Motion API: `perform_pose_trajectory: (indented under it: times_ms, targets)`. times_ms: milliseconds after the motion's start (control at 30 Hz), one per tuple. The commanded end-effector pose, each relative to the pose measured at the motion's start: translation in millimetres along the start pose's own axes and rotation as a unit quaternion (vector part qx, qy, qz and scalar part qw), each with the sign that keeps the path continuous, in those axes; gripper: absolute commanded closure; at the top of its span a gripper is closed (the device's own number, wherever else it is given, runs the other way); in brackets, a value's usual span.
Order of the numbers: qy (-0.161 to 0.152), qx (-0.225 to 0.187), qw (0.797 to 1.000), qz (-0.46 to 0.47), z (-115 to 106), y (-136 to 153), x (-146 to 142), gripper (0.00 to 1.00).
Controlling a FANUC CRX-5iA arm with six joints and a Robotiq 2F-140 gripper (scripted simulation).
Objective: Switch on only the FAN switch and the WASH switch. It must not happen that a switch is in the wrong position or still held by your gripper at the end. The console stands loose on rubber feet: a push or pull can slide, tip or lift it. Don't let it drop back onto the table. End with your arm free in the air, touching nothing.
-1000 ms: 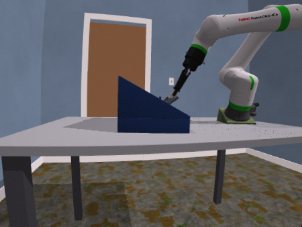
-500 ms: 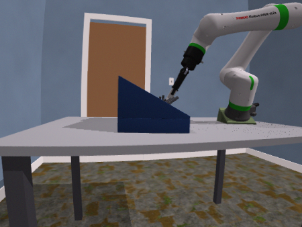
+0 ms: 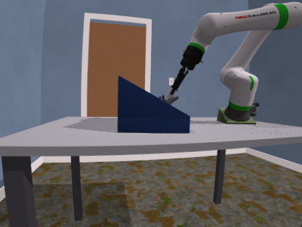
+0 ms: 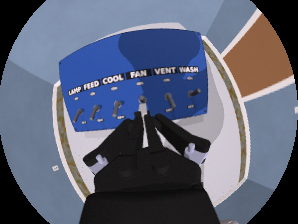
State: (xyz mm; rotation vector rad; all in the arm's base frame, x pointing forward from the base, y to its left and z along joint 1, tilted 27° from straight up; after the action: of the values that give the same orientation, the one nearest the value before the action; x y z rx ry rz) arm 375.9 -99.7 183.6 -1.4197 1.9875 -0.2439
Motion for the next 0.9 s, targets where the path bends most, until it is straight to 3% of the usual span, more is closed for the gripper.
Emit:
perform_pose_trajectory:
  times_ms: [0, 867]
  targets:
    - [0.000, 0.000, 1.000, 0.000, 0, 0, 0, 1.00]
    - [0.000, 0.000, 1.000, 0.000, 0, 12, -1, 1.00]
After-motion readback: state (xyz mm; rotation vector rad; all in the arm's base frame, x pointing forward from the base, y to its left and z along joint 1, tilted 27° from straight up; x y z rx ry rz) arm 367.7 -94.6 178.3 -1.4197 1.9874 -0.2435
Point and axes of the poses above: the point where the finger pads meet when closed, its own z axis out along the fingers, its own x axis across the jaws, y = z × x, the point moved 4 cm from there along -z, back along the fingers, and after that the axes turned 5 degrees about -z, right-handed, at the moved point
